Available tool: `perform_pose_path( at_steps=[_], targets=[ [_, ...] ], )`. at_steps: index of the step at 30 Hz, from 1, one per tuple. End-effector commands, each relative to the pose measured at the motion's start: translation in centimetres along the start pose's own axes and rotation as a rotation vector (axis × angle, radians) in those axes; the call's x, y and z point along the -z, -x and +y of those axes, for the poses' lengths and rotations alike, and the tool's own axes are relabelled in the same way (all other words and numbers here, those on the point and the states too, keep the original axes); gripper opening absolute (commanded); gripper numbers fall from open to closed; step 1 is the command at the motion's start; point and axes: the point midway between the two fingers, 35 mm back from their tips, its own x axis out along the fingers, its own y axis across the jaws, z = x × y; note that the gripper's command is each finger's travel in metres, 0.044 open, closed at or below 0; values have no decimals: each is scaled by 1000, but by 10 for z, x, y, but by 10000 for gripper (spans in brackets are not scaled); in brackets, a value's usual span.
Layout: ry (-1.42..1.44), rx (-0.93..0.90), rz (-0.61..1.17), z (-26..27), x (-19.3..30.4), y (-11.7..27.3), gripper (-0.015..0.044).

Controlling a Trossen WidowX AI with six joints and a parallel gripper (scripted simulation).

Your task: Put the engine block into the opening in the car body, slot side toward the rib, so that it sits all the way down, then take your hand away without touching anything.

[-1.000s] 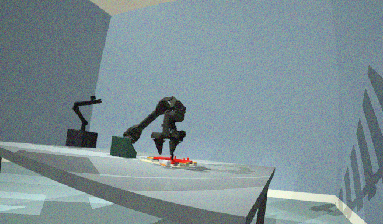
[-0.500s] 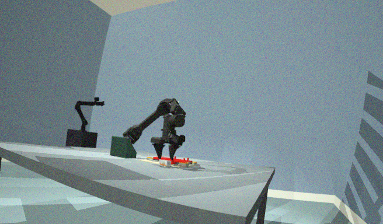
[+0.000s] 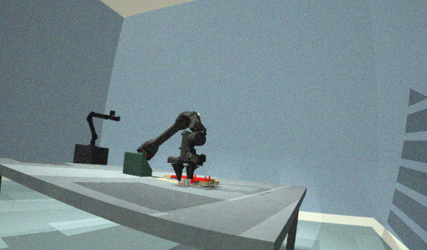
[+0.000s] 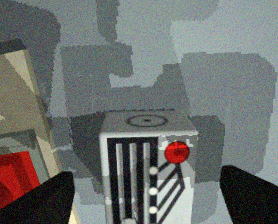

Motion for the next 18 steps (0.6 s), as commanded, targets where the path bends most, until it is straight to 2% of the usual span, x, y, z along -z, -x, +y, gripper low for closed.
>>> perform_pose_path(
  at_steps=[1, 4, 10, 13, 18],
  targets=[
    [-7, -6, 0, 0, 1, -2, 204],
    [-7, -6, 0, 0, 1, -2, 125],
    [-7, -6, 0, 0, 1, -2, 85],
    [-7, -5, 0, 0, 0, 1, 6],
    [-8, -3, 0, -1, -3, 16, 0]
  ],
)
